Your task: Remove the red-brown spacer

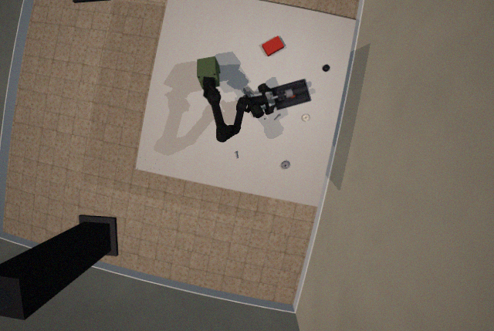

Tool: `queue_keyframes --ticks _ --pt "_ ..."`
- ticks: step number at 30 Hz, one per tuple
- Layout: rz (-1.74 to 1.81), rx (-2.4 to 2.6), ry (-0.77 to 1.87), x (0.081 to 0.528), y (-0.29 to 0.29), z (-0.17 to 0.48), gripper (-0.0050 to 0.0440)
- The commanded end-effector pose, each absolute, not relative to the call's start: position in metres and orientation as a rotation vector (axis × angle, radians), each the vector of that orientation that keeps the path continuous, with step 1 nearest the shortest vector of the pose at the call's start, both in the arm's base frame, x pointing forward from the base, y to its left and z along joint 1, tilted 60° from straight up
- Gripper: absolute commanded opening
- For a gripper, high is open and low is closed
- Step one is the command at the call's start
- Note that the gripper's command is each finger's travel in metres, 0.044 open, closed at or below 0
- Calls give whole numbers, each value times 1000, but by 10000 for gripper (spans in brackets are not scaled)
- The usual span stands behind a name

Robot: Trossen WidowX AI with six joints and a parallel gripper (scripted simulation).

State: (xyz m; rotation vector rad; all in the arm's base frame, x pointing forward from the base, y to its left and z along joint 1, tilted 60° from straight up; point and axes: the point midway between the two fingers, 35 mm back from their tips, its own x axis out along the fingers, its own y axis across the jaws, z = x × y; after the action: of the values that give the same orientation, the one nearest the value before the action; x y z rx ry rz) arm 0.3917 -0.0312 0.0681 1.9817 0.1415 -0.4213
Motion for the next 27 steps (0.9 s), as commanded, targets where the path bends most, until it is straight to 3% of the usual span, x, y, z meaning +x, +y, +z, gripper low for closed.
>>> queue_keyframes --ticks 1,9,12,17,27 --pt "-415 1983 142 377 -30 76 440" --pt "-404 1984 146 340 -27 87 440" --pt "-403 1986 142 345 -28 86 440" --pt "-403 1984 146 304 -31 74 440" --pt "-405 1984 147 292 -30 79 440"
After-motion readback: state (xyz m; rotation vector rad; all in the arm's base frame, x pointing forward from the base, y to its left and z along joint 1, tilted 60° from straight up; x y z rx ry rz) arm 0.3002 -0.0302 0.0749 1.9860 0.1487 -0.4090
